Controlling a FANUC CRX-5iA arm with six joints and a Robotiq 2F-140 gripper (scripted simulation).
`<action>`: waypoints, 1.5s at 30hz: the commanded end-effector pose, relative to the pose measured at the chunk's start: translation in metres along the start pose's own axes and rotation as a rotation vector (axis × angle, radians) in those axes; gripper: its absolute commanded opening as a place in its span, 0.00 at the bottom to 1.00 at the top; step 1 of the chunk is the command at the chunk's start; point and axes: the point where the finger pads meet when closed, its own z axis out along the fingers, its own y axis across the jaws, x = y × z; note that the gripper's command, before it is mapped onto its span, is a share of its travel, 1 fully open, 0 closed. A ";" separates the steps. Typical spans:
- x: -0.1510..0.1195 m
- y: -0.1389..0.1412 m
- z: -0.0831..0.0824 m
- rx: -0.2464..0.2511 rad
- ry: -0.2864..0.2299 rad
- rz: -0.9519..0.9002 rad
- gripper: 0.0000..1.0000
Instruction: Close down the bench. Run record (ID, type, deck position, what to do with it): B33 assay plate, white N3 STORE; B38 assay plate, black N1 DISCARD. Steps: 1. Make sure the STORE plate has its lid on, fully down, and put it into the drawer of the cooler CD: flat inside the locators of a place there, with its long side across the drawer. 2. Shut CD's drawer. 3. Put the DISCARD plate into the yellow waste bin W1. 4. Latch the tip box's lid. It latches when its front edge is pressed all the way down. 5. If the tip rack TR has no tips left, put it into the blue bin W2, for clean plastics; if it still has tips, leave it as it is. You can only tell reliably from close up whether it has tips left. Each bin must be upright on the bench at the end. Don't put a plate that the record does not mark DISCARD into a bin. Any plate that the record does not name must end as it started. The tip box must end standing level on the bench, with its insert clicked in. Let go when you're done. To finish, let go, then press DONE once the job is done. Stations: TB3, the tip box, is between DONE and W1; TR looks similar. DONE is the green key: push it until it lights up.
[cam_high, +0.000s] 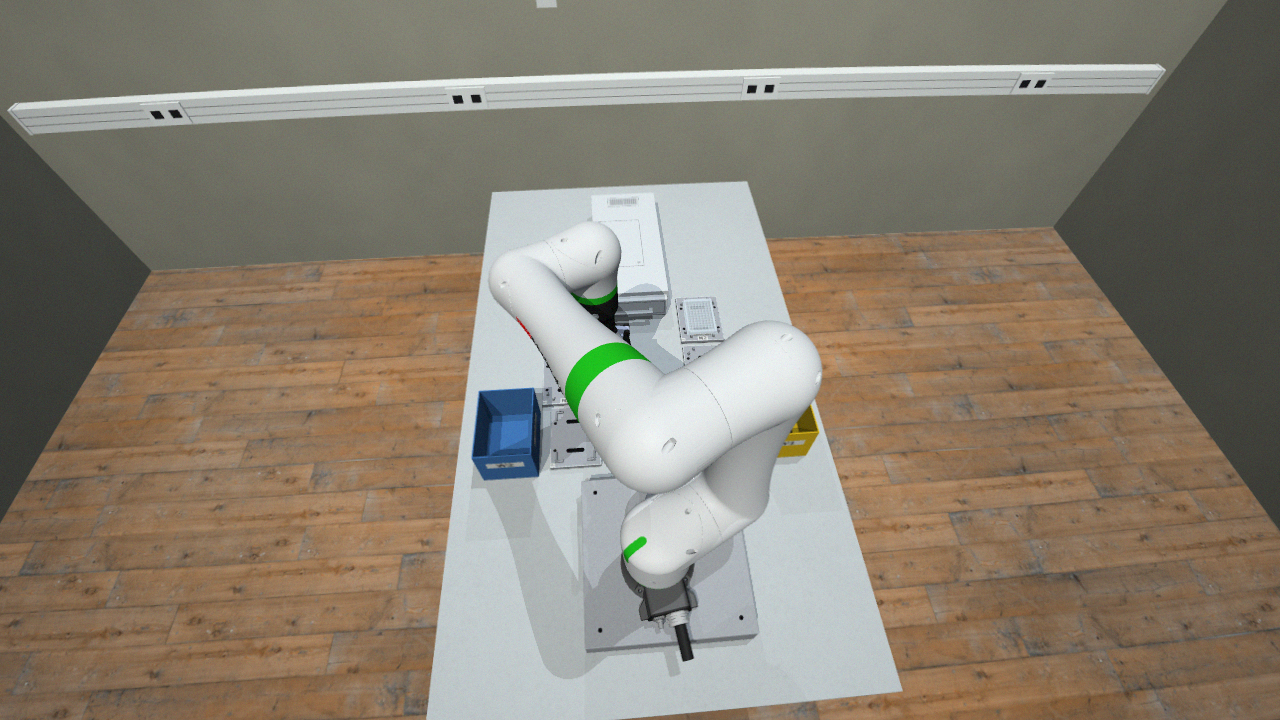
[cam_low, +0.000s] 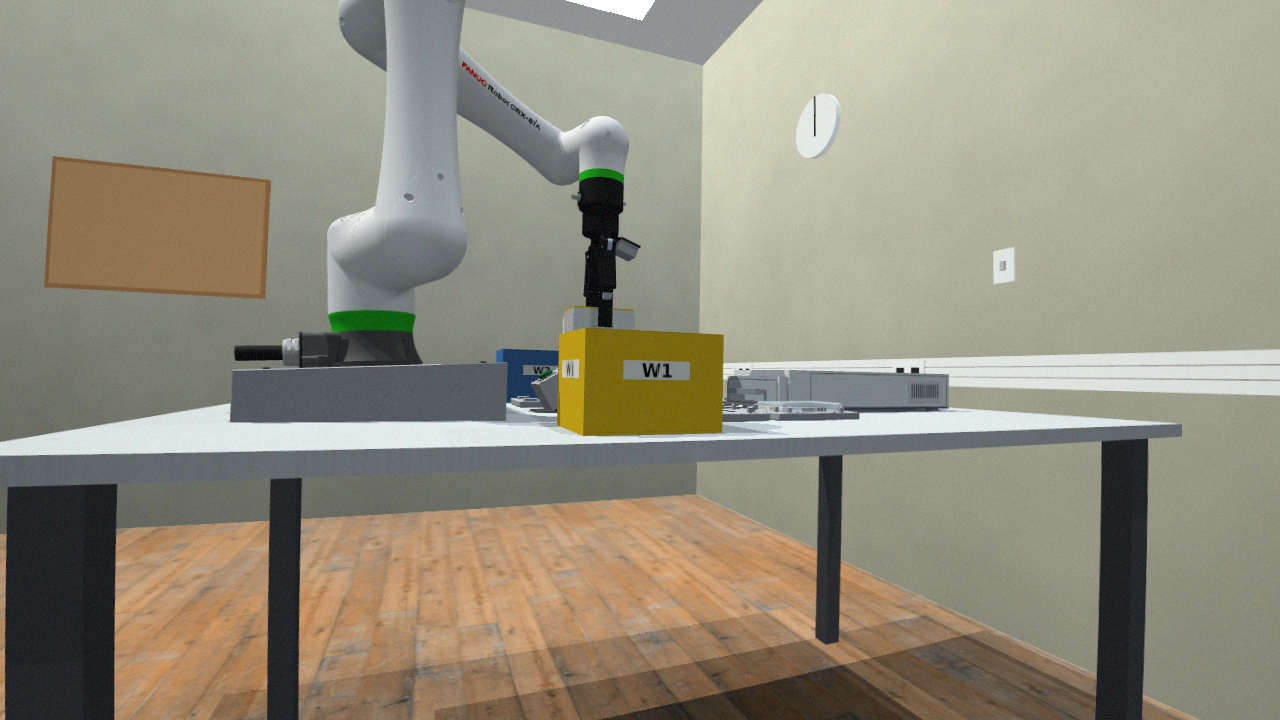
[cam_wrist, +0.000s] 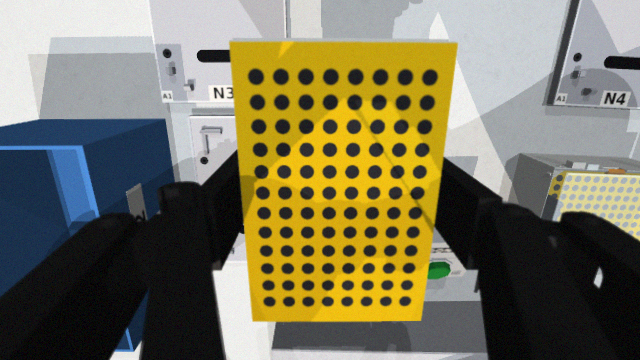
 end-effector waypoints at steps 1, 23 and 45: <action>-0.004 -0.012 -0.001 0.000 0.002 0.000 0.10; -0.020 -0.057 -0.001 0.000 0.002 0.000 0.10; -0.038 -0.107 -0.001 0.000 0.002 0.000 0.10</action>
